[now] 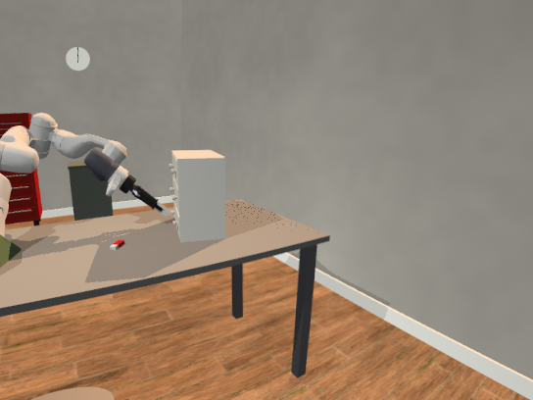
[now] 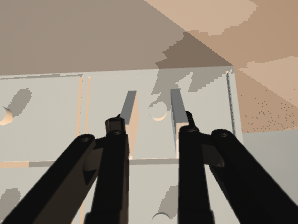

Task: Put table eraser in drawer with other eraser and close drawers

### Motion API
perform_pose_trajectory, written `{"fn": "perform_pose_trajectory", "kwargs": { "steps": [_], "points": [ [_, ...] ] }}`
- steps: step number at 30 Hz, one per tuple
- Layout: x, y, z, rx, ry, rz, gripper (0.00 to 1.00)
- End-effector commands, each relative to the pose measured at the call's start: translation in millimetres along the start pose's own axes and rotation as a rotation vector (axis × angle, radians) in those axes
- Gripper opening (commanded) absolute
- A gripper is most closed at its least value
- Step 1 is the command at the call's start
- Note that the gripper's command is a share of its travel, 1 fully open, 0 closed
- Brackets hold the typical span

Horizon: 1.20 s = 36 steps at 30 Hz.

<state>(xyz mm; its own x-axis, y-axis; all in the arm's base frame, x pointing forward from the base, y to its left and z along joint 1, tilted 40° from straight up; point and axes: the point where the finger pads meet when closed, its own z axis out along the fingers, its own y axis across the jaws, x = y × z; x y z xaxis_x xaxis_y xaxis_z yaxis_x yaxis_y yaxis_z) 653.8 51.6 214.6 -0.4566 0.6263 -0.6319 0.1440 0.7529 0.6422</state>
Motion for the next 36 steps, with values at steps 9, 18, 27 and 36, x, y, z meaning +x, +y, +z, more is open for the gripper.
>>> {"fn": "perform_pose_trajectory", "kwargs": {
  "steps": [9,18,27,36],
  "points": [
    [-11.3,1.4,13.9,-0.003,0.002,0.002,0.20],
    [-13.0,1.4,15.9,-0.003,0.002,0.002,0.20],
    [-13.0,1.4,16.0,-0.003,0.002,0.002,0.20],
    [-13.0,1.4,16.0,-0.003,0.002,0.002,0.20]
  ]
}}
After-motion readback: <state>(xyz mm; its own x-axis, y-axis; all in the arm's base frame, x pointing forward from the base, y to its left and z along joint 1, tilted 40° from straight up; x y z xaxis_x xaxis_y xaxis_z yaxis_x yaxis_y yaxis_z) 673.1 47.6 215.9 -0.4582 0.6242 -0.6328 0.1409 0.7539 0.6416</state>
